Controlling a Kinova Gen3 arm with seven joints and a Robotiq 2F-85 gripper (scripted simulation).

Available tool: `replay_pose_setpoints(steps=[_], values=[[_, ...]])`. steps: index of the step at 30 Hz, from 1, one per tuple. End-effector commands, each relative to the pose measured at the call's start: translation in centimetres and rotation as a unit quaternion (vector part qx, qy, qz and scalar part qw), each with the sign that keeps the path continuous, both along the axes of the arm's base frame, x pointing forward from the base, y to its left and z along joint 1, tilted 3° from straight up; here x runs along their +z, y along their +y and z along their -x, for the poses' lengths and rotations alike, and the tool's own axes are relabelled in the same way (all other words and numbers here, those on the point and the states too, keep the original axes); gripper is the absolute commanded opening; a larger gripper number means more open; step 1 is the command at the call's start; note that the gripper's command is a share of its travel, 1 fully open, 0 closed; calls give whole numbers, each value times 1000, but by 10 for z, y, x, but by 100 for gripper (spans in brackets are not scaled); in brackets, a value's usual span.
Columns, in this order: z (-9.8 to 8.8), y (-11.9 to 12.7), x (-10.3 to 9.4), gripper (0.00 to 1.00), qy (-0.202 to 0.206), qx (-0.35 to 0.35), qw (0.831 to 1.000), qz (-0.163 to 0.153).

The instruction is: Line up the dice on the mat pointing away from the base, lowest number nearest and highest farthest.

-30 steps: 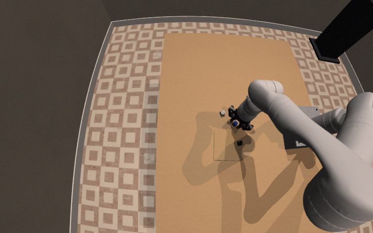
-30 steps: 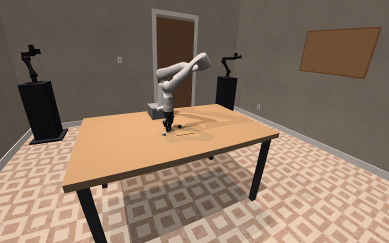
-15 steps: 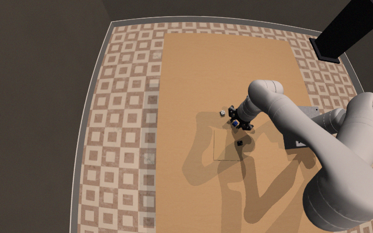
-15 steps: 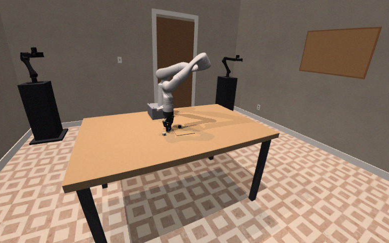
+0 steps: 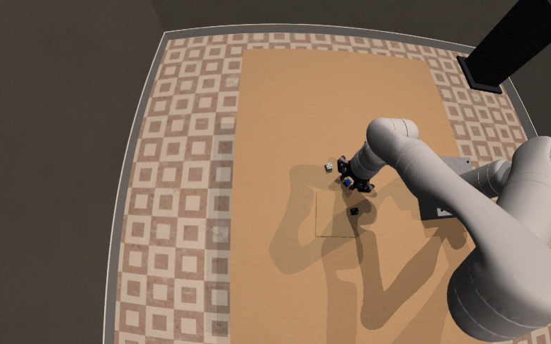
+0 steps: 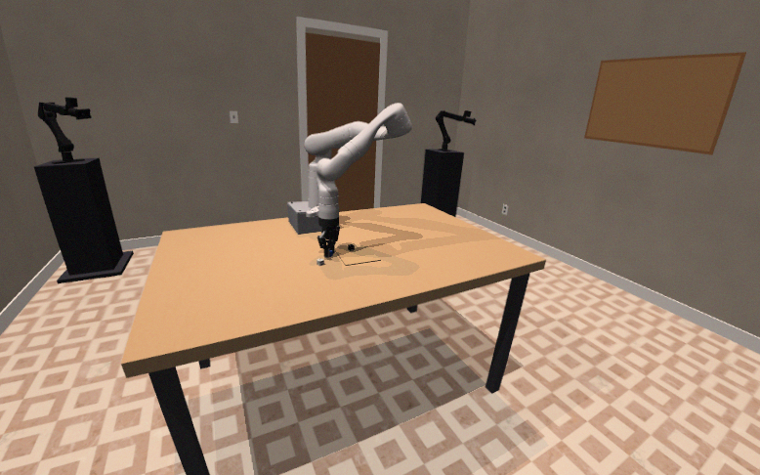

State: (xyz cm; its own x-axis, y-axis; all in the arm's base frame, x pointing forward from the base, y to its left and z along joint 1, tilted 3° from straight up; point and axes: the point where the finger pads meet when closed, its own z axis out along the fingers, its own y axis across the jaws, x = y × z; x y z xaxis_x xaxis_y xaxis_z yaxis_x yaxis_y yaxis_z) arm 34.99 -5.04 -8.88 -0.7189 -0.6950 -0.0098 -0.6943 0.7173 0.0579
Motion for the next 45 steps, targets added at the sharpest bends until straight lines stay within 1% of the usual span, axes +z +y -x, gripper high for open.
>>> replay_pose_setpoints(steps=[1, 5, 6, 40, 45], values=[[0, 0, 0, 35, -1, 0, 1000, 0], [0, 0, 0, 35, -1, 0, 1000, 0], [0, 0, 0, 15, -1, 0, 1000, 0], [0, 0, 1, 15, -1, 0, 1000, 0], [-1, 0, 6, 15, -1, 0, 1000, 0]])
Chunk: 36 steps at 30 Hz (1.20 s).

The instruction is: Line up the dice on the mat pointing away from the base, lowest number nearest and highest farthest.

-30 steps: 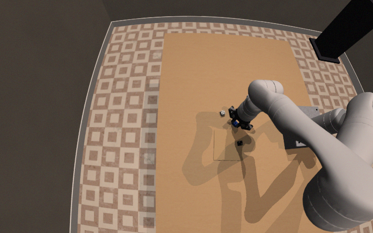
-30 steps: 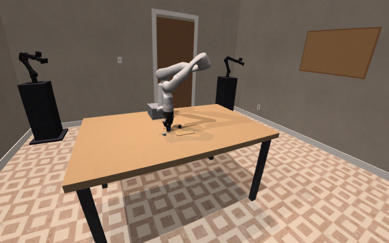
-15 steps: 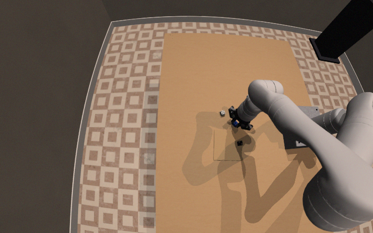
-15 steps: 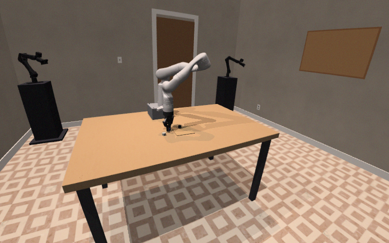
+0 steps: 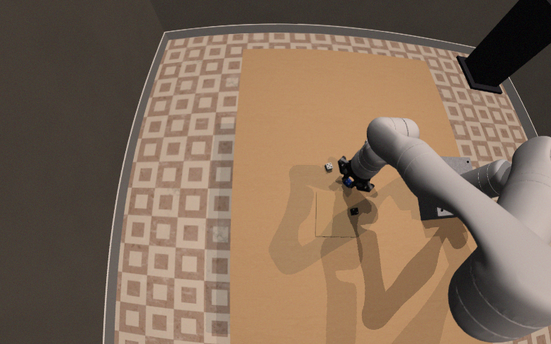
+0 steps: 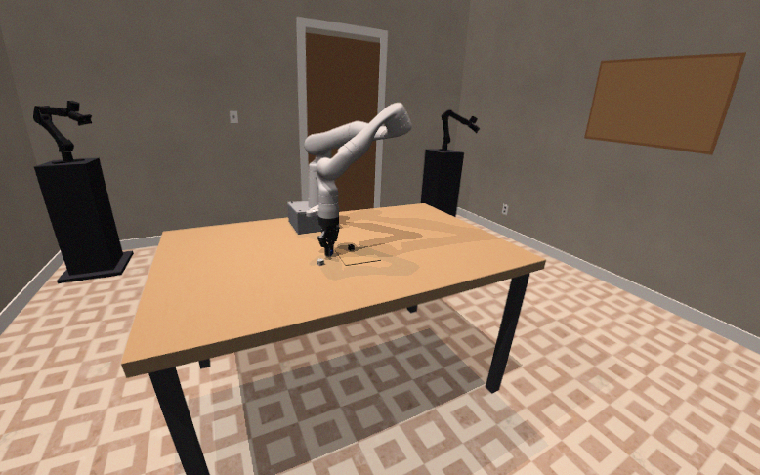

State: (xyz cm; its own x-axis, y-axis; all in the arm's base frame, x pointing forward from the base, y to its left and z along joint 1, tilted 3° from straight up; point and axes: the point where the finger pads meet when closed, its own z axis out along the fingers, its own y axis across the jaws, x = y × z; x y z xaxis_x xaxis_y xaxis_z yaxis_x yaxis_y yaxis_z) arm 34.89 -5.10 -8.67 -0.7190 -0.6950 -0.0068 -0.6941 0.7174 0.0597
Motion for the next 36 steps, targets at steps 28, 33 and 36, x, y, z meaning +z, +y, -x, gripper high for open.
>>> replay_pose_setpoints(steps=[28, 33, 36], values=[[-5, -4, 98, 15, -2, 0, 1000, 0], [-5, -4, 98, 15, -2, 0, 1000, 0], [-5, -4, 98, 15, -2, 0, 1000, 0]])
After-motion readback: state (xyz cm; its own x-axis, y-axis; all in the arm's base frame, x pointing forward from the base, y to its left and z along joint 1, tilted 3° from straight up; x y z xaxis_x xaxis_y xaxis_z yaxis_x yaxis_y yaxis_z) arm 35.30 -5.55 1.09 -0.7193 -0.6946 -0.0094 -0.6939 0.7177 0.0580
